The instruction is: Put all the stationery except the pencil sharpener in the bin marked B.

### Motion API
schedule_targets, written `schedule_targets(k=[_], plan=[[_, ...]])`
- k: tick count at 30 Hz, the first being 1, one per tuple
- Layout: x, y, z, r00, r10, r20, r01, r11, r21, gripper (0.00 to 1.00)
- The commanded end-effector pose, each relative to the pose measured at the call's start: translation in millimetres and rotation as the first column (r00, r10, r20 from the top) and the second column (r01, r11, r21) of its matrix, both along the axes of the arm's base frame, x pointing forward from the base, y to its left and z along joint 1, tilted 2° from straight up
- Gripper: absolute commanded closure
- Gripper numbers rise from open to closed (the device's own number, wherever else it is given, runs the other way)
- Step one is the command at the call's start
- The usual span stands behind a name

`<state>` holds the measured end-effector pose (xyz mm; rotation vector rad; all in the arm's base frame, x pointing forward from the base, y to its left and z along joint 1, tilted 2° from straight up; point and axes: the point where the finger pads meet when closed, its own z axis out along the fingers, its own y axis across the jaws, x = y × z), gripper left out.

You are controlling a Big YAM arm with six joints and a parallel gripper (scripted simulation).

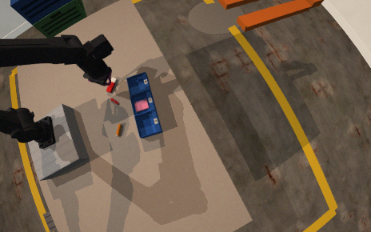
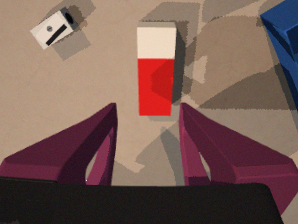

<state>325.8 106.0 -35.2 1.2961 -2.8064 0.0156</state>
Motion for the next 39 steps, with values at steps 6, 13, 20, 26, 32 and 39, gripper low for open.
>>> schedule_targets(k=[6,13,20,26,32,39], plan=[[11.4,0,-25,1.000,0.004,0.027,-0.004,1.000,0.014,0.63],[38.9,8,-12,0.996,0.002,0.092,-0.005,0.999,0.034,0.63],[18.8,1,-25,0.999,0.002,0.048,-0.003,1.000,0.020,0.63],[11.4,-2,-41,1.000,0.003,0.029,-0.003,1.000,0.015,0.63],[20.9,5,-36,0.999,0.001,0.051,-0.002,1.000,0.020,0.63],[21.0,5,-35,0.999,0.001,0.051,-0.002,1.000,0.020,0.63]])
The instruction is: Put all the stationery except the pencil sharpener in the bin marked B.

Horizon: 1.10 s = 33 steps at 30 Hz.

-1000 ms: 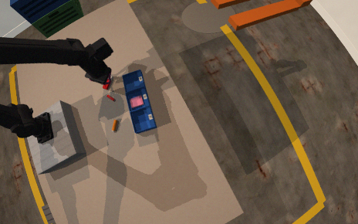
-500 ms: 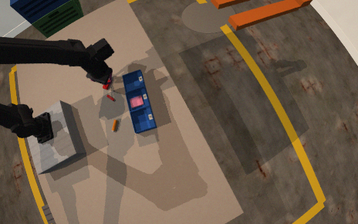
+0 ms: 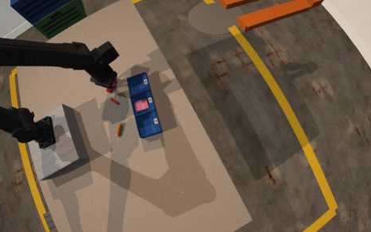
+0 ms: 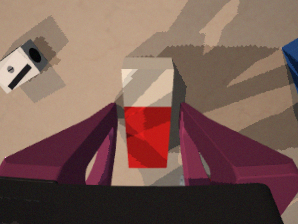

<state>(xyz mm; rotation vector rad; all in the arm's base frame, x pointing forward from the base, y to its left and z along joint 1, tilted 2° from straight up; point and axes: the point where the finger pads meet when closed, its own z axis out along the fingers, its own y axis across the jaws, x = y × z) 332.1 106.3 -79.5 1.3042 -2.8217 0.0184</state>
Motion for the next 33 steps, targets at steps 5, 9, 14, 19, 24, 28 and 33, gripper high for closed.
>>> schedule_targets(k=[5,9,14,19,24,28,33], plan=[[14.8,4,9,0.999,0.001,0.035,-0.001,1.000,0.014,0.82],[14.9,4,9,0.999,0.001,0.035,-0.001,1.000,0.014,0.82],[19.2,1,16,0.999,0.000,0.048,-0.001,1.000,0.020,0.82],[15.0,4,10,0.999,0.001,0.035,-0.001,1.000,0.014,0.82],[15.0,4,10,0.999,0.001,0.035,-0.001,1.000,0.014,0.82],[15.0,4,10,0.999,0.001,0.035,-0.001,1.000,0.014,0.82],[24.4,3,23,0.999,0.001,0.054,-0.003,1.000,0.022,0.82]])
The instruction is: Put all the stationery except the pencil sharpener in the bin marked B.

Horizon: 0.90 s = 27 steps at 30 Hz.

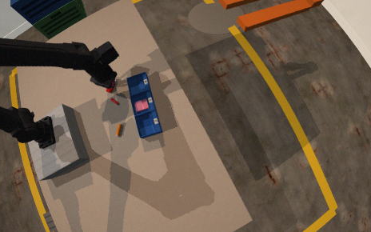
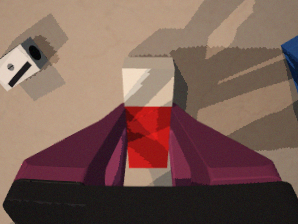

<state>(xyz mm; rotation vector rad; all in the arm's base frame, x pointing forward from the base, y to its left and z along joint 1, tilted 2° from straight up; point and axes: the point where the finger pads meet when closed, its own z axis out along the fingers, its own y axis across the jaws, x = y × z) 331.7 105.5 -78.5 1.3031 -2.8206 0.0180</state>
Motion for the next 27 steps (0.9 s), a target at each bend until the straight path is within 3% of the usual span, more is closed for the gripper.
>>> schedule_targets(k=[1,19,22,23,24,25,27], plan=[[27.9,5,27,0.998,0.003,0.061,-0.004,1.000,0.024,0.82],[28.5,10,84,0.998,0.005,0.068,-0.006,1.000,0.026,0.82],[28.5,10,85,0.998,0.005,0.068,-0.006,1.000,0.027,0.82],[17.8,6,72,0.999,0.001,0.041,-0.002,1.000,0.016,0.82],[25.6,10,72,0.999,0.005,0.043,-0.006,1.000,0.019,0.82],[19.7,8,69,0.999,0.005,0.033,-0.006,1.000,0.015,0.82],[17.7,7,72,0.999,0.001,0.041,-0.002,1.000,0.016,0.82]])
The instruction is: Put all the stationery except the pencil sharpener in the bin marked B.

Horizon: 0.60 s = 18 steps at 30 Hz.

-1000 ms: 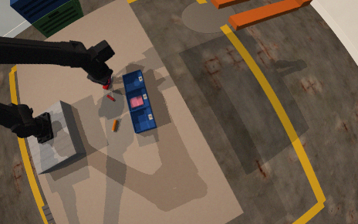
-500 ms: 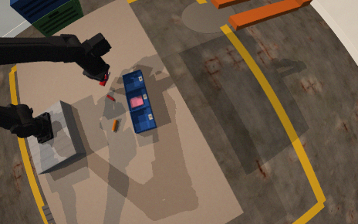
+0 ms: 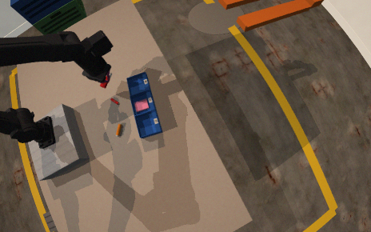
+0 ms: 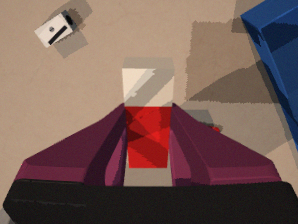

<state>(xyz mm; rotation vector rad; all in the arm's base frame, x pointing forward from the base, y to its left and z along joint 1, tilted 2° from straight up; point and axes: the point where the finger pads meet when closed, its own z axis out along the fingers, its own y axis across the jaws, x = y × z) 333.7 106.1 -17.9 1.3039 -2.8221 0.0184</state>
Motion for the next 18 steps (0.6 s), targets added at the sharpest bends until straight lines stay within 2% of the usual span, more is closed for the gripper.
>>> schedule_targets(k=[1,5,6,7,18], plan=[[15.8,5.9,11.2,0.999,0.001,0.039,-0.002,1.000,0.016,0.82],[15.8,6.0,11.1,0.999,0.001,0.039,-0.002,1.000,0.016,0.82],[12.4,2.4,1.3,1.000,0.005,0.027,-0.005,1.000,0.013,0.82],[15.9,5.2,9.0,0.999,0.001,0.039,-0.002,1.000,0.016,0.82],[15.6,5.1,8.1,0.999,0.001,0.039,-0.002,1.000,0.016,0.82]])
